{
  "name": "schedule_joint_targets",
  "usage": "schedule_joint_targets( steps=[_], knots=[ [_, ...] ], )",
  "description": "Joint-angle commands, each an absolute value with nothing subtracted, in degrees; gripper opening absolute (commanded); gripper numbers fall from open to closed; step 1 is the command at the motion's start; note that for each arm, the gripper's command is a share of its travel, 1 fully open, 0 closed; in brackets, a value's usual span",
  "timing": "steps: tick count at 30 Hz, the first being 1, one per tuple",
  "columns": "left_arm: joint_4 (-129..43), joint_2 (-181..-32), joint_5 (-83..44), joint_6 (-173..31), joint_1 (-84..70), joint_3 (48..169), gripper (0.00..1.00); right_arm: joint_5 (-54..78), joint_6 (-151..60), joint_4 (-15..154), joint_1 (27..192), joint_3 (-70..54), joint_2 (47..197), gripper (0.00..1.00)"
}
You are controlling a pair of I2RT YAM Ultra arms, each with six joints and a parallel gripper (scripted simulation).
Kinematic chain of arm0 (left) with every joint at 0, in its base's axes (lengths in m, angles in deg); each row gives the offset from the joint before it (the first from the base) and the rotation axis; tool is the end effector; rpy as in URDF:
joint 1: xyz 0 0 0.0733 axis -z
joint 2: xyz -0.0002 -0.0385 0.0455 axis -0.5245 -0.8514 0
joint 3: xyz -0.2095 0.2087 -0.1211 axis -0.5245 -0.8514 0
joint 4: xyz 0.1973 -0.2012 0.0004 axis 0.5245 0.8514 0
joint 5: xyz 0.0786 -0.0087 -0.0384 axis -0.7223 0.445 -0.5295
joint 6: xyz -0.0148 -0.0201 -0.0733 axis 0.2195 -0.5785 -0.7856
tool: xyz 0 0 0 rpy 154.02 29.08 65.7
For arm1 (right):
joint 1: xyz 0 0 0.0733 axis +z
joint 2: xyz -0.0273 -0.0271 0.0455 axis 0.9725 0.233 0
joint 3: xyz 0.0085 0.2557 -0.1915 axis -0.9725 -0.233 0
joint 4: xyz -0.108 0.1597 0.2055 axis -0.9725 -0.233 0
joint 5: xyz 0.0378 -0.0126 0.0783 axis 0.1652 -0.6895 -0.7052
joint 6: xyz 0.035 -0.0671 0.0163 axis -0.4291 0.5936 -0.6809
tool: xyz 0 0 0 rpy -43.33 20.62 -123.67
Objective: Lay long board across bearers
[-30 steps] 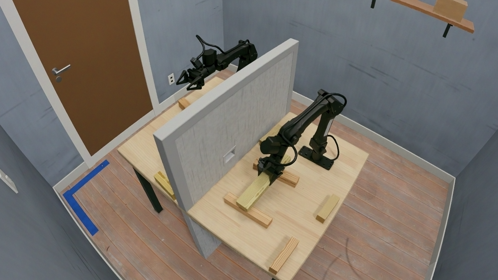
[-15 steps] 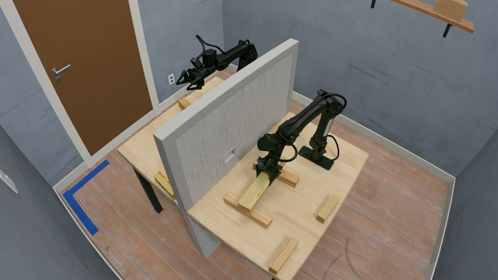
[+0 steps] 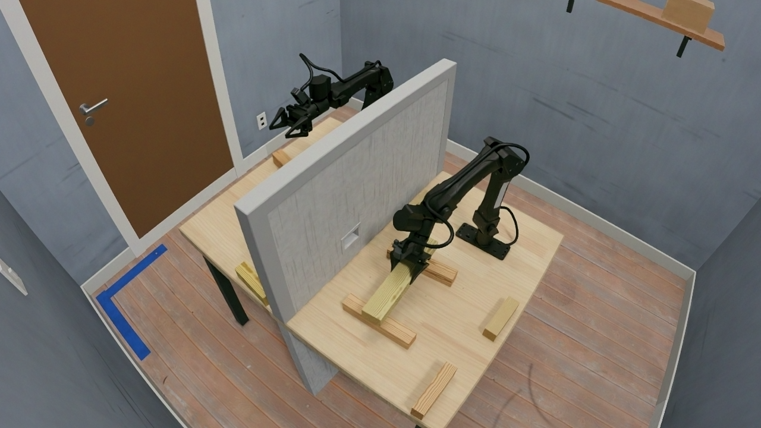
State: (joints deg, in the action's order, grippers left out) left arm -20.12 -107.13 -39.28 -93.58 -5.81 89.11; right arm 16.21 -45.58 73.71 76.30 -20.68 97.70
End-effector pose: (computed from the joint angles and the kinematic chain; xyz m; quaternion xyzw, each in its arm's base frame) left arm 0.3004 -0.1228 0.2346 -0.0301 0.9460 0.0064 0.3226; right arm 0.2662 -0.0001 0.4509 0.0013 0.7041 -0.0016 0.7101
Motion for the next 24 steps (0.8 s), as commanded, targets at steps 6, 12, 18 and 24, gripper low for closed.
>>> schedule_joint_targets(
  steps=[6, 12, 18, 24],
  knots=[
    [-22.7, -105.2, -39.8, -92.8, -6.4, 91.7, 0.00, 16.5, -45.1, 73.9, 76.2, -20.5, 98.3, 0.78],
    [-22.0, -105.5, -39.4, -92.8, -5.5, 91.8, 0.00, 16.5, -45.1, 73.9, 76.2, -20.5, 98.3, 0.78],
    [-21.4, -105.7, -39.6, -92.9, -6.1, 91.9, 0.00, 16.5, -45.1, 73.9, 76.2, -20.5, 98.3, 0.78],
    [-23.4, -107.0, -39.5, -92.9, -6.2, 88.5, 0.00, 16.5, -45.1, 73.9, 76.2, -20.5, 98.3, 0.78]
  ],
)
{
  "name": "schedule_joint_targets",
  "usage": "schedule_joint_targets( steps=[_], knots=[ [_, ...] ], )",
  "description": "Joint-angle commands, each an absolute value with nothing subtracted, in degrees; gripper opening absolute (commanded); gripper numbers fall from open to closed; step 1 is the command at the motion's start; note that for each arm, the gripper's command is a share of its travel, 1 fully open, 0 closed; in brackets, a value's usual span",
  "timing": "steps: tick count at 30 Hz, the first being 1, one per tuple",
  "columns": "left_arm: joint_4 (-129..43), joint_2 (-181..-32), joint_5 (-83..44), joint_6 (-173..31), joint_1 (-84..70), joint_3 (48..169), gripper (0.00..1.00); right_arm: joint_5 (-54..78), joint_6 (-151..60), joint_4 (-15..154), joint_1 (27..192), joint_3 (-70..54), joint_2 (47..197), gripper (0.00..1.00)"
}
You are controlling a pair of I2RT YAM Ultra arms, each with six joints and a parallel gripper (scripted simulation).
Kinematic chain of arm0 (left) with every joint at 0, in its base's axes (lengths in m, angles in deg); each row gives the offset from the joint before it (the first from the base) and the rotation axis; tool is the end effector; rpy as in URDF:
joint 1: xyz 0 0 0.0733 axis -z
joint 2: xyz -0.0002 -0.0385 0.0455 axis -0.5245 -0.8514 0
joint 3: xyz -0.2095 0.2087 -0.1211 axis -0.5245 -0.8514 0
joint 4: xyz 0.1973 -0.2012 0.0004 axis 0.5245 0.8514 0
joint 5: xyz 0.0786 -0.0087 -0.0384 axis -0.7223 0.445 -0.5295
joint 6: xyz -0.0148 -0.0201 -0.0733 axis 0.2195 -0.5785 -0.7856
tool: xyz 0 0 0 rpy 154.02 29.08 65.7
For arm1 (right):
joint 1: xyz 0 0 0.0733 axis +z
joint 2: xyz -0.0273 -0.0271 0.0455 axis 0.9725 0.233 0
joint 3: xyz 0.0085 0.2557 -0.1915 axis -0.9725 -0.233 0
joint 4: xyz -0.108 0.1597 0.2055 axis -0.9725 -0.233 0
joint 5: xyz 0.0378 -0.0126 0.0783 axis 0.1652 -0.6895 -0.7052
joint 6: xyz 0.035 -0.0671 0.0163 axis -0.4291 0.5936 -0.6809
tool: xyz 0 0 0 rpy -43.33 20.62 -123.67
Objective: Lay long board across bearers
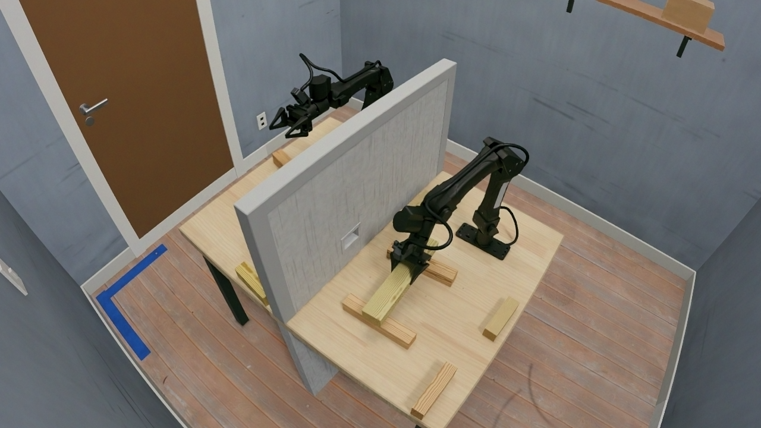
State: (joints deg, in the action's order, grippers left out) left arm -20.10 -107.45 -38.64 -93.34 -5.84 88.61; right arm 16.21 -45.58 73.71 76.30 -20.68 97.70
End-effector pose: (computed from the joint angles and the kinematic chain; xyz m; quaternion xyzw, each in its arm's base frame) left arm 0.2992 -0.1228 0.2298 -0.0257 0.9489 0.0054 0.3145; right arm 0.2662 -0.0001 0.4509 0.0013 0.7041 -0.0016 0.7101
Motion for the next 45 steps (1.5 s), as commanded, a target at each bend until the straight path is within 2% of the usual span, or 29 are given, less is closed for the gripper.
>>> schedule_joint_targets(
  steps=[1, 23, 41, 42, 45],
  knots=[
    [-23.6, -107.2, -39.5, -92.9, -6.3, 88.9, 0.00, 16.5, -45.1, 73.9, 76.2, -20.5, 98.3, 0.78],
    [-32.1, -109.2, -39.4, -92.9, -5.7, 83.6, 0.00, 16.5, -45.1, 73.9, 76.2, -20.5, 98.3, 0.78],
    [-33.8, -111.0, -39.5, -92.8, -5.6, 83.7, 0.00, 16.5, -45.1, 73.9, 76.2, -20.5, 98.3, 0.78],
    [-34.1, -108.1, -39.5, -92.8, -5.5, 84.5, 0.78, 16.5, -45.1, 73.9, 76.2, -20.5, 98.3, 0.78],
    [-34.2, -108.9, -39.5, -92.7, -5.5, 84.7, 0.78, 16.5, -45.1, 73.9, 76.2, -20.5, 98.3, 0.78]
  ],
)
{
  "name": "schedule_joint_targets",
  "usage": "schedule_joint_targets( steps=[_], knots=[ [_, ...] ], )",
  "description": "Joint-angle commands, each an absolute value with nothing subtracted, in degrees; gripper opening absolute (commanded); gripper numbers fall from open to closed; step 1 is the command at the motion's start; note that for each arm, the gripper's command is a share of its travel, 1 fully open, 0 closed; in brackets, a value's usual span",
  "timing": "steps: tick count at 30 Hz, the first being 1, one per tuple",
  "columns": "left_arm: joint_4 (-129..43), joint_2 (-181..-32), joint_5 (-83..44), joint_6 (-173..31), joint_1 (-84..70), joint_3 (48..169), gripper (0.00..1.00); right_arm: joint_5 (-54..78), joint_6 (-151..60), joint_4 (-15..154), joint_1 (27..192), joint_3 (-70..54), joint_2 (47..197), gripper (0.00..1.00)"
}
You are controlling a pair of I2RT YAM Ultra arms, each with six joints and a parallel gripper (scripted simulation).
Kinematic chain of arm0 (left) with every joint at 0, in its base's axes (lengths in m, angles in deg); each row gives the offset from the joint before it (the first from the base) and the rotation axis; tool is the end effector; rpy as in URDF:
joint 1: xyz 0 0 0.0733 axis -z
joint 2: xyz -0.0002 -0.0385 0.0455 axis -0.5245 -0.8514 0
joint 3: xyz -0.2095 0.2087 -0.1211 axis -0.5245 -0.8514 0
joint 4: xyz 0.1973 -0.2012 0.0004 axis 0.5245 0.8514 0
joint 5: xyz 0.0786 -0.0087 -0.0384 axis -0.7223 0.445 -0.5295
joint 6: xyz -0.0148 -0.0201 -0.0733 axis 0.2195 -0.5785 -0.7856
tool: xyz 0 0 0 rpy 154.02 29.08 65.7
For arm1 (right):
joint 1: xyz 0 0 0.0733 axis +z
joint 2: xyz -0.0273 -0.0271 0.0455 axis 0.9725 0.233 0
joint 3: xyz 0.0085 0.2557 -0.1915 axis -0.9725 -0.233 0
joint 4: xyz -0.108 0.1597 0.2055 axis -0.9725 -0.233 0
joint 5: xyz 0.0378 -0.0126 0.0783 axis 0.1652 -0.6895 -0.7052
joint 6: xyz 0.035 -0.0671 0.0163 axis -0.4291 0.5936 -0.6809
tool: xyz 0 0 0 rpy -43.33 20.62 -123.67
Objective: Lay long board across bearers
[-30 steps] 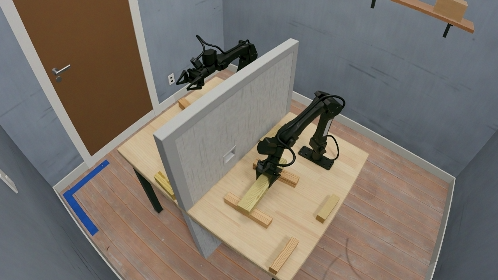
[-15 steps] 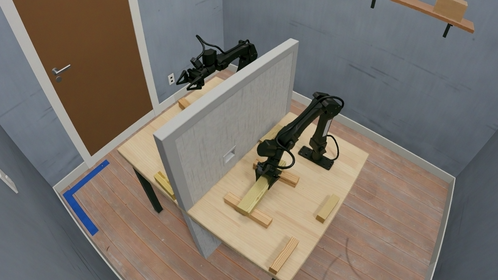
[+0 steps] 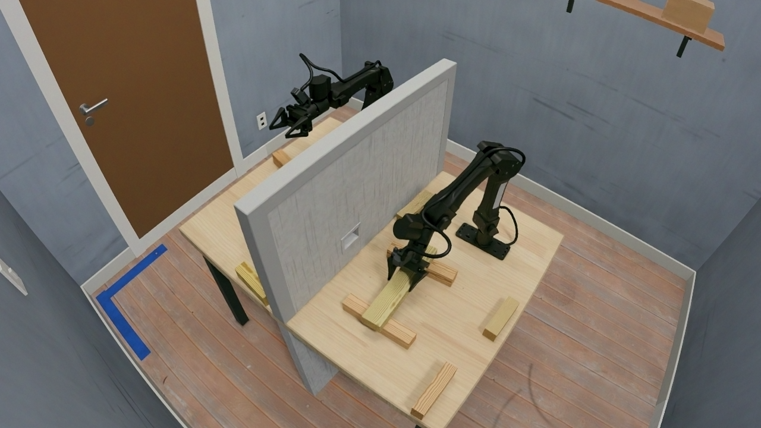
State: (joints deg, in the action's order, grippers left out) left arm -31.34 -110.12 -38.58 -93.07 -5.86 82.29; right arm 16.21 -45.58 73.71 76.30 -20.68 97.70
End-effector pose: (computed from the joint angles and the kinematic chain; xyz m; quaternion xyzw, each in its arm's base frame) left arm 0.3010 -0.1236 0.1944 -0.0262 0.9433 -0.0027 0.3308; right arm 0.2662 -0.0001 0.4509 0.0013 0.7041 -0.0016 0.7101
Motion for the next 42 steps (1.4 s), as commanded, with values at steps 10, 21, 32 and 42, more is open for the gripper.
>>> schedule_joint_targets(
  steps=[10, 21, 32, 42],
  knots=[
    [-34.5, -108.9, -39.1, -92.8, -5.6, 83.0, 0.78, 16.5, -45.1, 73.9, 76.2, -20.5, 98.3, 0.78],
    [-30.4, -106.8, -39.8, -94.0, -4.6, 82.7, 0.78, 16.5, -45.1, 73.9, 76.2, -20.5, 98.3, 0.78],
    [-18.8, -98.7, -41.9, -96.6, -2.0, 85.3, 0.78, 16.5, -45.1, 73.9, 76.2, -20.5, 98.3, 0.78],
    [-17.7, -96.4, -42.1, -97.0, -1.8, 85.0, 0.78, 16.5, -45.1, 73.9, 76.2, -20.5, 98.3, 0.78]
  ],
)
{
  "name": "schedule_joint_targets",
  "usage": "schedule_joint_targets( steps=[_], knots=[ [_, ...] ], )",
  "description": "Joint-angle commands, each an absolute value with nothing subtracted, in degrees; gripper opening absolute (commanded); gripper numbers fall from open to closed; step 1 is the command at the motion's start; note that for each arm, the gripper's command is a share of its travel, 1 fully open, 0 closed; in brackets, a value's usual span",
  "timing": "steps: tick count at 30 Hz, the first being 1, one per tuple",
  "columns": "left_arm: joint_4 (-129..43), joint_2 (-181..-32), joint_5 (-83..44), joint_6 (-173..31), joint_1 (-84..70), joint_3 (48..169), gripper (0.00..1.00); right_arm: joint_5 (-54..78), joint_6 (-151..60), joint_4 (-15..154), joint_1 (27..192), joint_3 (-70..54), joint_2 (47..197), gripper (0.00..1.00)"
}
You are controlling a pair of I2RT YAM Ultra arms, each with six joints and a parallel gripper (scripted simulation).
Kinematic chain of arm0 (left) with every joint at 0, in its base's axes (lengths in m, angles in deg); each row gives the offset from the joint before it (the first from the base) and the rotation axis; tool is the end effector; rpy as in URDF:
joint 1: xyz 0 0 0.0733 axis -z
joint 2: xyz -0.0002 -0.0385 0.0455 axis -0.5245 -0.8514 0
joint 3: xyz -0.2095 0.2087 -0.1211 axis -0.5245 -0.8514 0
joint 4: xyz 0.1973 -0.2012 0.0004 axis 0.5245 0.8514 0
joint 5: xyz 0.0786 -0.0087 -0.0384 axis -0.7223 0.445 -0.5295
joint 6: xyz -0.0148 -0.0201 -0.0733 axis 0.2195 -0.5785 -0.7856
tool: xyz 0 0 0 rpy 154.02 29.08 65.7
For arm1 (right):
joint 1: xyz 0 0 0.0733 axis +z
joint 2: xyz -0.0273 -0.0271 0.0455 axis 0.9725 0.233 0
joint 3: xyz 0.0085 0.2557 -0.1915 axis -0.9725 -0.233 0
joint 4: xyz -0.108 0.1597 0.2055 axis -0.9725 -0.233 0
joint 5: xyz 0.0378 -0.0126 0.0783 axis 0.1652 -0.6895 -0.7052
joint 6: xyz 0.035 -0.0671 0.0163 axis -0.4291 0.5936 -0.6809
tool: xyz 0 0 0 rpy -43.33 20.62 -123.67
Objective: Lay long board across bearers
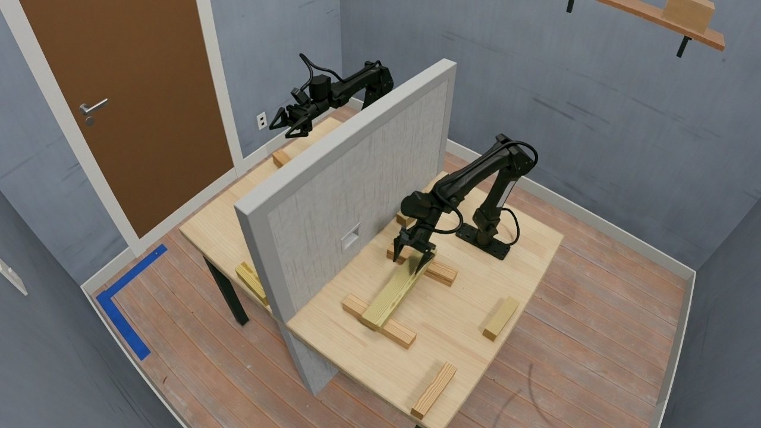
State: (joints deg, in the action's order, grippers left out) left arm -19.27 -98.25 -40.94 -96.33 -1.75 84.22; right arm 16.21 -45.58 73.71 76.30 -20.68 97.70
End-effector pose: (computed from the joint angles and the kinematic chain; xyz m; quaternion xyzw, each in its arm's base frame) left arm 0.2600 -0.1238 0.2491 -0.0280 0.9361 -0.0139 0.3504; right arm 0.2662 -0.0001 0.4509 0.0013 0.7041 -0.0016 0.7101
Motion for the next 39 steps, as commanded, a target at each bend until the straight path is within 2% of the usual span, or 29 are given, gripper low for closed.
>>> schedule_joint_targets(
  steps=[1, 11, 35, 39],
  knots=[
    [-17.8, -96.2, -42.1, -97.1, -2.2, 83.2, 0.78, 16.5, -45.1, 73.9, 76.2, -20.5, 98.3, 0.78],
    [-24.6, -93.4, -39.0, -91.6, -5.4, 87.2, 0.78, 16.5, -45.1, 73.2, 76.6, -20.9, 98.6, 0.78],
    [-47.4, -80.8, -21.6, -66.7, -30.4, 96.5, 0.78, 15.8, -45.3, 73.6, 77.2, -18.8, 98.1, 0.78],
    [-44.9, -85.2, -19.3, -68.7, -32.7, 96.9, 0.78, 15.8, -45.4, 74.7, 76.6, -18.4, 95.9, 0.78]
  ],
)
